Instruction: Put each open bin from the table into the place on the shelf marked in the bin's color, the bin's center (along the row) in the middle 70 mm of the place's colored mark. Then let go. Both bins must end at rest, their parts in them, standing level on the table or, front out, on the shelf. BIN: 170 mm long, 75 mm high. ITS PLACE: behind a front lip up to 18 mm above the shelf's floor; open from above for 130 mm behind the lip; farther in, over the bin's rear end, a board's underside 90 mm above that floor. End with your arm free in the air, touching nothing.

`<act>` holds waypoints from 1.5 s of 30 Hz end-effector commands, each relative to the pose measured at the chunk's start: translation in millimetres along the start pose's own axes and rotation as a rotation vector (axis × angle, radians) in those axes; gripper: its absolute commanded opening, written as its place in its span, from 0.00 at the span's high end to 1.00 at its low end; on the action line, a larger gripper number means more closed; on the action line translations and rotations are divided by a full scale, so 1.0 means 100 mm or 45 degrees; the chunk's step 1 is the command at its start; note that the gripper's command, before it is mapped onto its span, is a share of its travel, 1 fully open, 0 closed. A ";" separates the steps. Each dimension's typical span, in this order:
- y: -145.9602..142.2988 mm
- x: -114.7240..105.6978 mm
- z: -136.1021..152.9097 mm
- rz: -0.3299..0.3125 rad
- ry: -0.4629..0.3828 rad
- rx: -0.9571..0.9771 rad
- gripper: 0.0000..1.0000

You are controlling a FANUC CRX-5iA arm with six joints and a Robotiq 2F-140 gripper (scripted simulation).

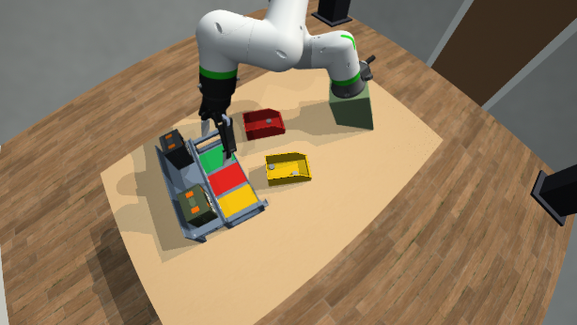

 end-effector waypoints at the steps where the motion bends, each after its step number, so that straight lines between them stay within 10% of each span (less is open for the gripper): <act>1: 0.00 0.00 0.00 0.000 0.001 0.000 0.00; 24: -0.49 -0.03 0.47 -0.024 -0.130 0.205 0.00; 45: -1.23 -0.27 1.69 0.099 -0.412 0.614 0.00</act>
Point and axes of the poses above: the point where the finger pads meet when closed, its own x axis out along the fingers, its own y axis across the jaws, z = x × y, the point moved 3 cm from there along -x, back along the fingers, and after that the axes turned 10 degrees about -x, right-handed, at the moved point
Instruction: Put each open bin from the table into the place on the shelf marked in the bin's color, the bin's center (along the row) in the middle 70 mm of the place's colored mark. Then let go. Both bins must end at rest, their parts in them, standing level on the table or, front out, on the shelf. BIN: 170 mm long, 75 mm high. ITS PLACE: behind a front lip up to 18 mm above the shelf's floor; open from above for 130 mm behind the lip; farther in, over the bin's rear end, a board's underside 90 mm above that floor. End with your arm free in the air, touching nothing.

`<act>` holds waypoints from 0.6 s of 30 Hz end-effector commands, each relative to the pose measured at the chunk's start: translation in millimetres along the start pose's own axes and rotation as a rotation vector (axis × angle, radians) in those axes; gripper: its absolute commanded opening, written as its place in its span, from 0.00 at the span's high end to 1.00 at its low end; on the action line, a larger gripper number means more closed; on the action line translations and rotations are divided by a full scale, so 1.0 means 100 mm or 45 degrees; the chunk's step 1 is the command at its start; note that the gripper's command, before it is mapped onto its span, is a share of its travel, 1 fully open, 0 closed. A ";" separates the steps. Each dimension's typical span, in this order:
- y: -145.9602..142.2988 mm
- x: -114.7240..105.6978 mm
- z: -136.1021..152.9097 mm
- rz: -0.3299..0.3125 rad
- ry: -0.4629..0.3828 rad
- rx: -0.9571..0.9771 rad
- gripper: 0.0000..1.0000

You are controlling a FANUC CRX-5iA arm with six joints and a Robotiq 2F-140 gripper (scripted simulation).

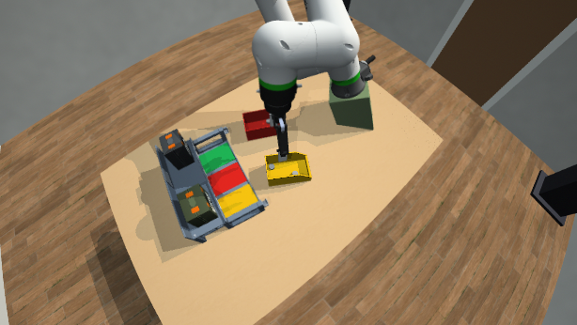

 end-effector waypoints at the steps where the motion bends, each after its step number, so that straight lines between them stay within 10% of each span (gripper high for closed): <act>1: 0.01 0.00 0.16 0.024 -0.018 0.046 0.00; 14: 0.03 0.01 0.29 0.049 -0.035 0.085 0.00; 15: 0.03 0.01 0.29 0.049 -0.035 0.085 1.00; 18: 0.03 0.01 0.29 0.049 -0.035 0.085 1.00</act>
Point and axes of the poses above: the point where the finger pads meet when closed, its own x axis out along the fingers, its own y axis across the jaws, z = x × y, the point moved 3 cm from there along -x, back along the fingers, and after that the axes turned 10 degrees about -x, right-handed, at the moved point
